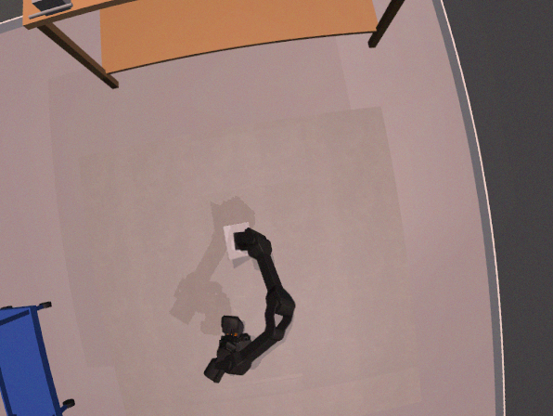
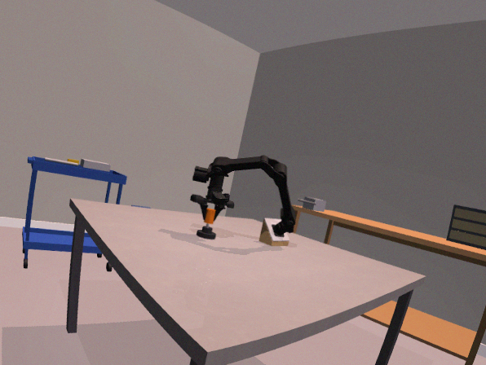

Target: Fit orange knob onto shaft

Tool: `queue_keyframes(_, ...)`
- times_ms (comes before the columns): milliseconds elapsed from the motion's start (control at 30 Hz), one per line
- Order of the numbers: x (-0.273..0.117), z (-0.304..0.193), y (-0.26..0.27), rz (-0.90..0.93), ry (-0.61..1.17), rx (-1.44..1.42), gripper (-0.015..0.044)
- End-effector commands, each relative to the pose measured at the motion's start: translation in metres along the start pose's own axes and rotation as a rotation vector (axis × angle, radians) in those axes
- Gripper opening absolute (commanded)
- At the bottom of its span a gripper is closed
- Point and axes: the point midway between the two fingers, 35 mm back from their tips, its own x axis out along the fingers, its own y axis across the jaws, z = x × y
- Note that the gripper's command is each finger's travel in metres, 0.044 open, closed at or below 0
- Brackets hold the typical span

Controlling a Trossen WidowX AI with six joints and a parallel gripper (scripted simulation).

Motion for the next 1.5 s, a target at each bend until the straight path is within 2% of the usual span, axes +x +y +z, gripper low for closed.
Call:
queue_keyframes(0, -0.001, -0.002, 0.0, -0.003, 0.0, -0.041, 0.0)
queue_keyframes(1033, 0.007, -0.002, 0.002, -0.003, 0.0, -0.055, 0.0)
queue_keyframes(1467, 0.022, -0.002, 0.001, -0.003, -0.001, -0.055, 0.0)
